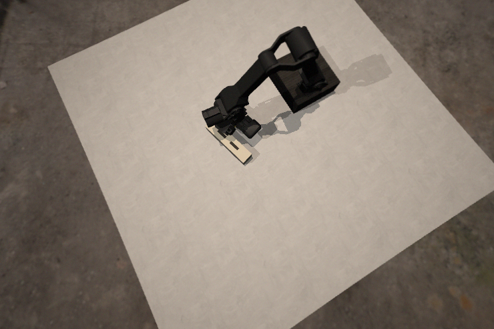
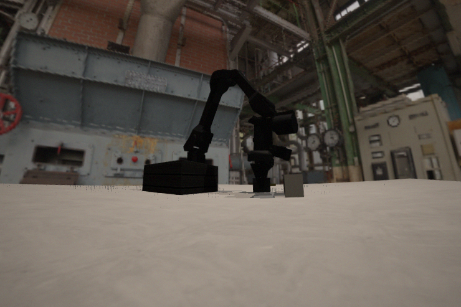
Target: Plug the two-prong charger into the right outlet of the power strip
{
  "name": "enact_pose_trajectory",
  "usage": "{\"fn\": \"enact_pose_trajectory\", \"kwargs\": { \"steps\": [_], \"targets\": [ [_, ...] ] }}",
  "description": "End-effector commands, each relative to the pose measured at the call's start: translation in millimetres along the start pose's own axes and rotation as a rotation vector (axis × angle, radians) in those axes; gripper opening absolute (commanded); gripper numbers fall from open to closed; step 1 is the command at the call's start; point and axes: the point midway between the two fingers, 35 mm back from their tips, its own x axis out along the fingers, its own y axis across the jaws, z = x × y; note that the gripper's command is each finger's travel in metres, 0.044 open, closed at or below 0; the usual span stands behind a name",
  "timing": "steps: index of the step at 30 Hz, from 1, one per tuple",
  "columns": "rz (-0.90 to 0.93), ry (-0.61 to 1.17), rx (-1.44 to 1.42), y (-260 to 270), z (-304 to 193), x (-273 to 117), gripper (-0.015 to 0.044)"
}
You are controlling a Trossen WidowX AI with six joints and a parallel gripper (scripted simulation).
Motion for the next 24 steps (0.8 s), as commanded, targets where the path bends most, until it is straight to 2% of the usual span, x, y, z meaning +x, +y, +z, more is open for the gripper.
{"fn": "enact_pose_trajectory", "kwargs": {
  "steps": [1, 24],
  "targets": [
    [-0.003, -0.002, 0.002, -1.4, 5.9, -0.7, 0.0000],
    [-0.003, -0.003, 0.000, -3.5, 15.0, -0.8, 0.0000]
  ]
}}
